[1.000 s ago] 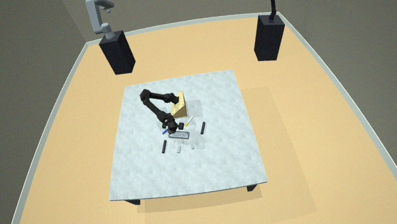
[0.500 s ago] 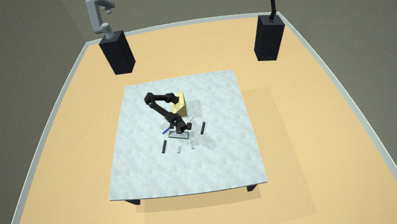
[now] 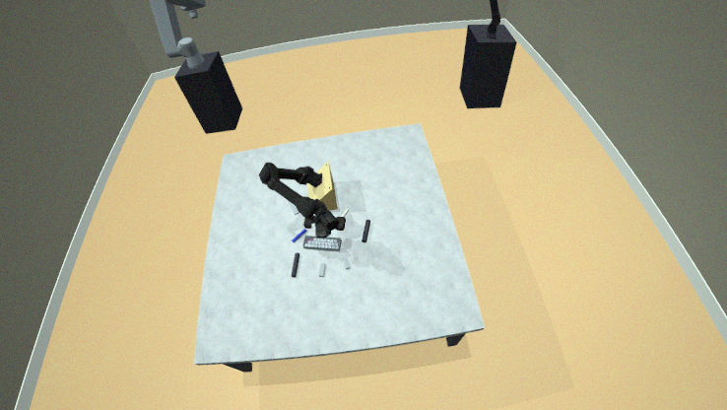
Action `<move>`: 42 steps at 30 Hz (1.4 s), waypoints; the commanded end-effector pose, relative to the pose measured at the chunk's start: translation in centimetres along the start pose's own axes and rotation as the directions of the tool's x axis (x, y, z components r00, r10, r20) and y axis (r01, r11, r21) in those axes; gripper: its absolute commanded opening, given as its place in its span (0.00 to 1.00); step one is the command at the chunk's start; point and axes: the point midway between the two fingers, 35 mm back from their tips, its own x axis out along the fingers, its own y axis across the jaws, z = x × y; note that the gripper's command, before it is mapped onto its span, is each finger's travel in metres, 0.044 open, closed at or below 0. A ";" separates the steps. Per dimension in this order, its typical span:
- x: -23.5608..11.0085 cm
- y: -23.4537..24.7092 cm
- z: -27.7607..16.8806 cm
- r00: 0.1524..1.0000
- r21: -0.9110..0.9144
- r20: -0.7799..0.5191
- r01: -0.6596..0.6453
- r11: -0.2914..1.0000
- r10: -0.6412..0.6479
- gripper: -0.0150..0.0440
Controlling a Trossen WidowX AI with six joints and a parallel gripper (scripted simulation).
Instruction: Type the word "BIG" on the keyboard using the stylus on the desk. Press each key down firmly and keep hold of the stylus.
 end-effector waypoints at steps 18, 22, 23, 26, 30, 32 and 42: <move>-1.2 0.0 0.2 1.000 0.005 0.006 -0.003 1.000 0.003 0.25; -1.2 0.0 0.2 1.000 0.005 0.006 -0.003 1.000 0.003 0.25; -1.2 0.0 0.2 1.000 0.005 0.006 -0.003 1.000 0.003 0.25; -1.2 0.0 0.2 1.000 0.005 0.006 -0.003 1.000 0.003 0.25; -1.2 -0.1 0.2 1.000 -0.008 0.003 -0.004 1.000 0.004 0.39; -1.0 -0.8 0.4 1.000 -0.118 -0.022 -0.013 0.993 0.011 0.48; 0.5 -6.3 1.0 0.978 -0.774 -0.188 -0.203 0.600 0.088 0.51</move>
